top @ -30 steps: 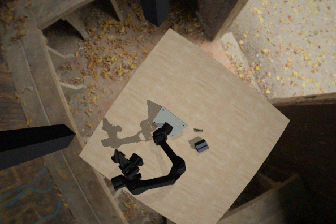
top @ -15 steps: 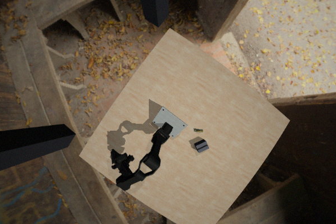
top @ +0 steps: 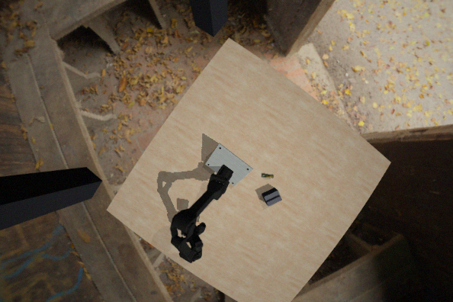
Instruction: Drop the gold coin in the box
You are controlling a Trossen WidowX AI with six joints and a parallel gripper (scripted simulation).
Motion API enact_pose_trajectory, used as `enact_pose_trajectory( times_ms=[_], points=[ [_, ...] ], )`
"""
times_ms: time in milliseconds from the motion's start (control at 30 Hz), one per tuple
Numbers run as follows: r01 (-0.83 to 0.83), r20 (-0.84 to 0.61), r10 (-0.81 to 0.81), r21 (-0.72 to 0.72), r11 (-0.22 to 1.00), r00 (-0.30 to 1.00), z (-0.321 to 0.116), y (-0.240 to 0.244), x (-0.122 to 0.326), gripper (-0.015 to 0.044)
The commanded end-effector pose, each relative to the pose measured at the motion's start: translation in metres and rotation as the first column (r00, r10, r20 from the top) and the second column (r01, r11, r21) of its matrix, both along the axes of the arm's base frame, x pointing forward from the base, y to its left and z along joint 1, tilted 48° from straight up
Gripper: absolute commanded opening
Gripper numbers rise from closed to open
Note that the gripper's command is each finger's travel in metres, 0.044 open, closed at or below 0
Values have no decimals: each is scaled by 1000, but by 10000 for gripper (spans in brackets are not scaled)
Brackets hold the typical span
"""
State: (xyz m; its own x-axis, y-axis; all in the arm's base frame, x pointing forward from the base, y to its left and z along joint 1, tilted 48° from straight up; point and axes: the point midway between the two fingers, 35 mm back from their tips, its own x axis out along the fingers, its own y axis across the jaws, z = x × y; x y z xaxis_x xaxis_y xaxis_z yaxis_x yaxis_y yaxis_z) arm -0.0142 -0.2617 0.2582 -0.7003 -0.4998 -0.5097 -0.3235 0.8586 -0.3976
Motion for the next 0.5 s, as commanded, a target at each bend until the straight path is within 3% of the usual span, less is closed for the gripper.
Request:
enact_pose_trajectory(
  times_ms=[0,233,467],
  points=[
    [-81,67,81,-4,997,994,-27,-8,49,161],
    [-230,210,231,-29,973,950,-84,14,160,161],
    [-376,290,364,-15,926,885,-139,84,250,161]
  ],
)
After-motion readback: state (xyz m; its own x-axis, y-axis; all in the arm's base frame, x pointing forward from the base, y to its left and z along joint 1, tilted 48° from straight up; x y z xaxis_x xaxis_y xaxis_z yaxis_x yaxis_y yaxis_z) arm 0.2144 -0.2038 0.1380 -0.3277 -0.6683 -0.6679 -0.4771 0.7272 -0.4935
